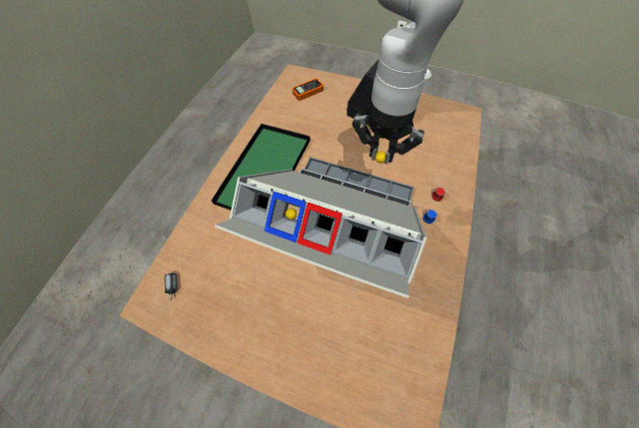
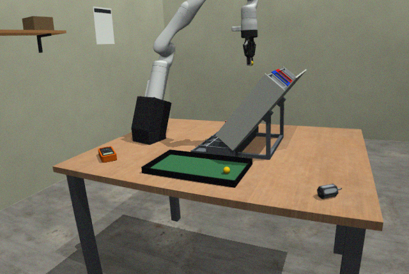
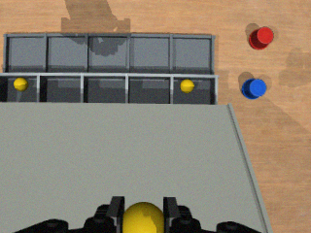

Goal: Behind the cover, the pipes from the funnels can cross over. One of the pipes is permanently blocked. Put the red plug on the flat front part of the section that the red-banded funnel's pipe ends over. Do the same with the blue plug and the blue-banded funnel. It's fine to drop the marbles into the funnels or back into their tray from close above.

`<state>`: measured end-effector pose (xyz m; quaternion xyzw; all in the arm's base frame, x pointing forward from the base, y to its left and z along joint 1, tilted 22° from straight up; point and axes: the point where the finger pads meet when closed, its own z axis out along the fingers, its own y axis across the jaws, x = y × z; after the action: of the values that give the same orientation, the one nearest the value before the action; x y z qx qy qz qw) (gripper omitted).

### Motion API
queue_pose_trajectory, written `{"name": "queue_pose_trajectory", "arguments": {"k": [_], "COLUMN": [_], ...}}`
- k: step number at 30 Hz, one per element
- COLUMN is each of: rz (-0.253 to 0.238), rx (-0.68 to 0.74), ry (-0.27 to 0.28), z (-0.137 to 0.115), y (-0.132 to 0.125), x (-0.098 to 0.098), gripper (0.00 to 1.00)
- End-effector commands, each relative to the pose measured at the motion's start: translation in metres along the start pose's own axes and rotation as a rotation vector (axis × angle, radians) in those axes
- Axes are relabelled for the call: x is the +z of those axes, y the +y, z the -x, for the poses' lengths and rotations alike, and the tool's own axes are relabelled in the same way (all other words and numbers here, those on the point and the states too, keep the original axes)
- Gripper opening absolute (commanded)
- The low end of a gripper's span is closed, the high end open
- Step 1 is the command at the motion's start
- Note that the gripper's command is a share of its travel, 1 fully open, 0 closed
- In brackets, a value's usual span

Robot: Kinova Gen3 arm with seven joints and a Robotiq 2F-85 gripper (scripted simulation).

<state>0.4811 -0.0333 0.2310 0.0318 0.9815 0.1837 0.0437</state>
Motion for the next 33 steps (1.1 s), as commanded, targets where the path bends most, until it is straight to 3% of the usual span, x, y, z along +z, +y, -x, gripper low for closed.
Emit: {"name": "queue_pose_trajectory", "arguments": {"k": [1,5,6,11,18,22,23,33], "rz": [0.000,0.000,0.000,0.000,0.000,0.000,-0.002,-0.002], "rx": [-0.001,-0.001,-0.001,-0.001,-0.001,-0.001,-0.001,-0.001], "ry": [-0.002,-0.002,-0.002,-0.002,-0.002,-0.002,-0.001,-0.001], "z": [0.000,0.000,0.070,0.087,0.150,0.150,0.170,0.170], "y": [0.000,0.000,0.000,0.000,0.000,0.000,0.000,0.000], "x": [-0.001,-0.001,-0.001,0.000,-0.001,-0.001,-0.001,-0.001], "gripper": [0.00,0.00,0.00,0.00,0.00,0.00,0.00,0.00]}}
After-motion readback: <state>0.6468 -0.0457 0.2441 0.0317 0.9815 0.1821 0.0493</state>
